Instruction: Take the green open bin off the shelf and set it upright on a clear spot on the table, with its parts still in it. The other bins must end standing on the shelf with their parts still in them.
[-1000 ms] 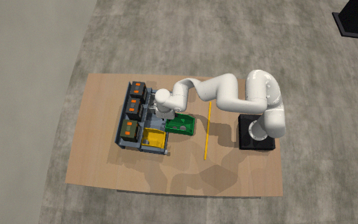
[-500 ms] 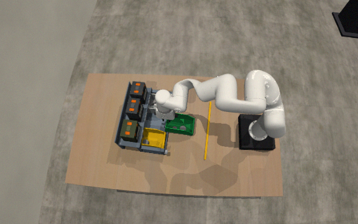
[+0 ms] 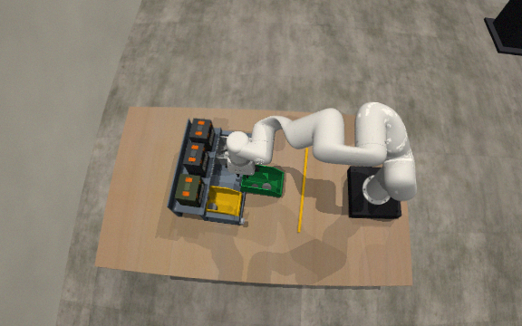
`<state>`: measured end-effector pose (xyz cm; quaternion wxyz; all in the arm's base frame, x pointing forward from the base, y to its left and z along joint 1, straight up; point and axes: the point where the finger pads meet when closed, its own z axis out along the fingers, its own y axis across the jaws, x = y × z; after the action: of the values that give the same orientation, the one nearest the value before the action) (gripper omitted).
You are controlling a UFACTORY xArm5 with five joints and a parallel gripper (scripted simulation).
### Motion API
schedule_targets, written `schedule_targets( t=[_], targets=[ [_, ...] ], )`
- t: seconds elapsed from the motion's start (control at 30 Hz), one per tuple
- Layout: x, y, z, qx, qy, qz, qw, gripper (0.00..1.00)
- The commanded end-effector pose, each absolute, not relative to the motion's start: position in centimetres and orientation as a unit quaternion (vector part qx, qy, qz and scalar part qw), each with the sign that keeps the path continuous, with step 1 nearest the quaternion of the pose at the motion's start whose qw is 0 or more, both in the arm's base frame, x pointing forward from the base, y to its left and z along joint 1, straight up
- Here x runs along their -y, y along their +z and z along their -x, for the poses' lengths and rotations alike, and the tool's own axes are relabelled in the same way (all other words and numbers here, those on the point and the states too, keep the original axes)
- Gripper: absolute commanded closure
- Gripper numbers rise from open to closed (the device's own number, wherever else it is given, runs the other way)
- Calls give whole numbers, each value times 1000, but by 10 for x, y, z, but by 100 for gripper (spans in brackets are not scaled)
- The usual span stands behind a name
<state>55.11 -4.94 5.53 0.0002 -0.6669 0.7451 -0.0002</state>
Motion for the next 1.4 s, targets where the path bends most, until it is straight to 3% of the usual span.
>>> schedule_targets(
  t=[0.0, 1.37],
  targets=[
    [50, 55, -553, -745, -4, 667, 0, 66],
    [50, 40, -553, -745, -4, 667, 0, 66]
  ],
)
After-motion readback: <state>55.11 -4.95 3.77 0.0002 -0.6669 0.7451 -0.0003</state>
